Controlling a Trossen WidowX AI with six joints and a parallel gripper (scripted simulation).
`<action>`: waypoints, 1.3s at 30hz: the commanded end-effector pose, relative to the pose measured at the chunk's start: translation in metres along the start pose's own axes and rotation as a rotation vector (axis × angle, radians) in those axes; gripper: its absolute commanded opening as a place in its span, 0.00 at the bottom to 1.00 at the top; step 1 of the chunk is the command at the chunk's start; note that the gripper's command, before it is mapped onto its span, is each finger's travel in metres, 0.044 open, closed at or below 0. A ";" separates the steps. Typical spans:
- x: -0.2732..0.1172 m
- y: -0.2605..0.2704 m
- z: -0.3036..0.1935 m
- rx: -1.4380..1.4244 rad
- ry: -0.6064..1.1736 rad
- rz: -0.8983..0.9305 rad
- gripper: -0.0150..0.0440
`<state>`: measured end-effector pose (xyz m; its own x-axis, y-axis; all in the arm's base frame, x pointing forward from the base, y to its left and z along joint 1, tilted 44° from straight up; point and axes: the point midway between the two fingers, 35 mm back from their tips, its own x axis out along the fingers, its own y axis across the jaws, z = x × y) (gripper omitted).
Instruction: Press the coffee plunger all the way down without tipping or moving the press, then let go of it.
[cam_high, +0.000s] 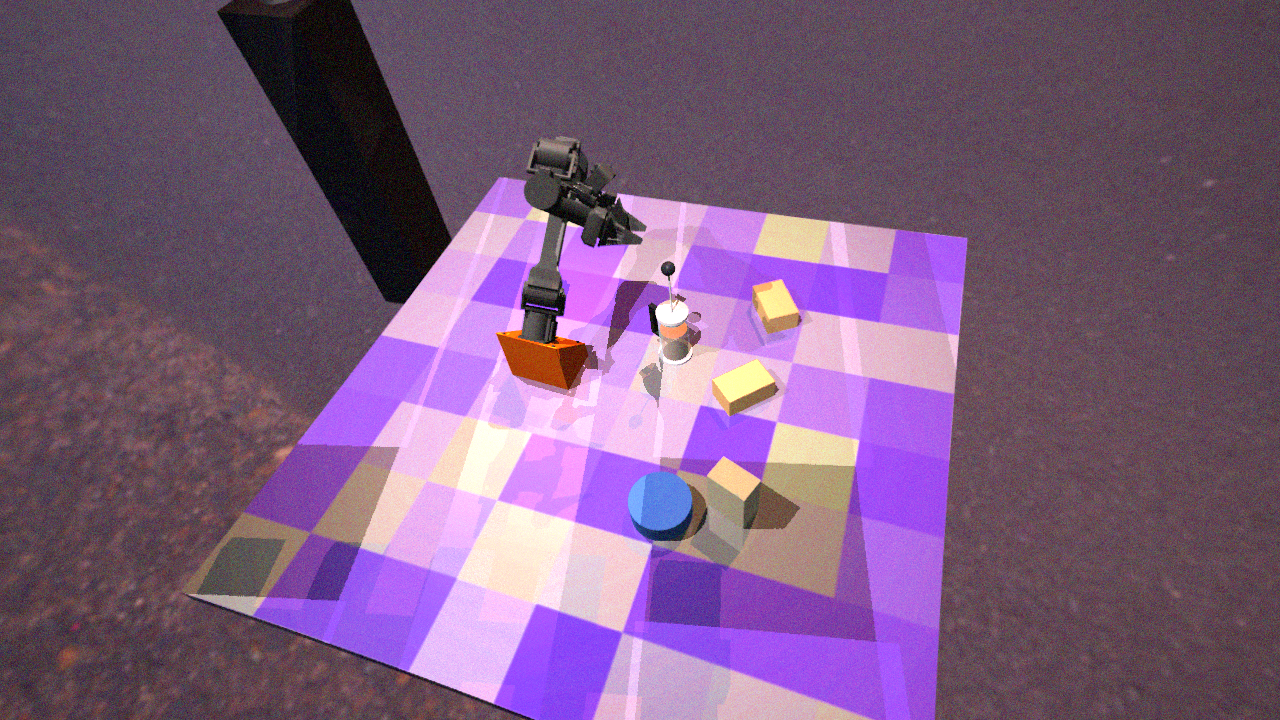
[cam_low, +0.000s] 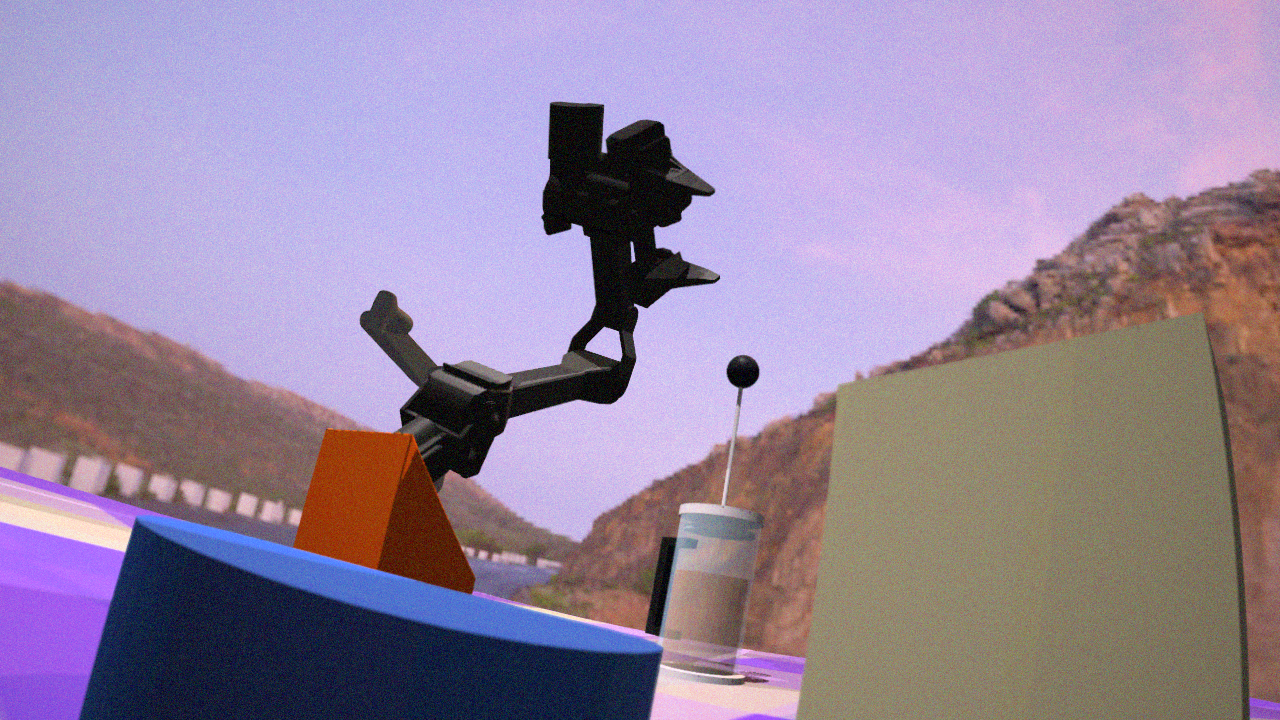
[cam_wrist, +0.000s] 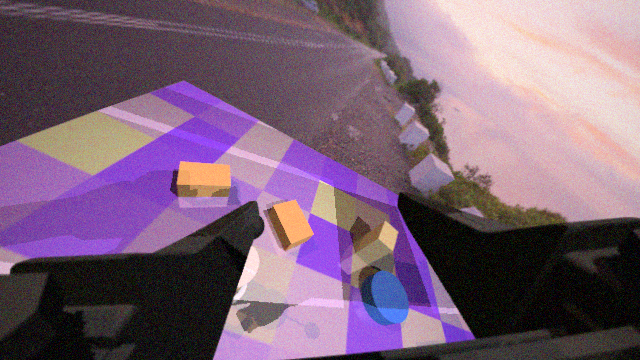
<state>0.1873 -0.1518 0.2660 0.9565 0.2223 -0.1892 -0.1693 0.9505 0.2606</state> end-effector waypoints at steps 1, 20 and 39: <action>0.020 0.036 -0.015 0.416 -0.019 0.168 1.00; 0.043 0.058 -0.066 0.347 0.057 0.287 1.00; 0.066 0.061 -0.076 0.294 0.093 0.320 1.00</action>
<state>0.2193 -0.0647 0.1983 0.8418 0.5231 -0.1332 -0.3628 0.7310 0.5780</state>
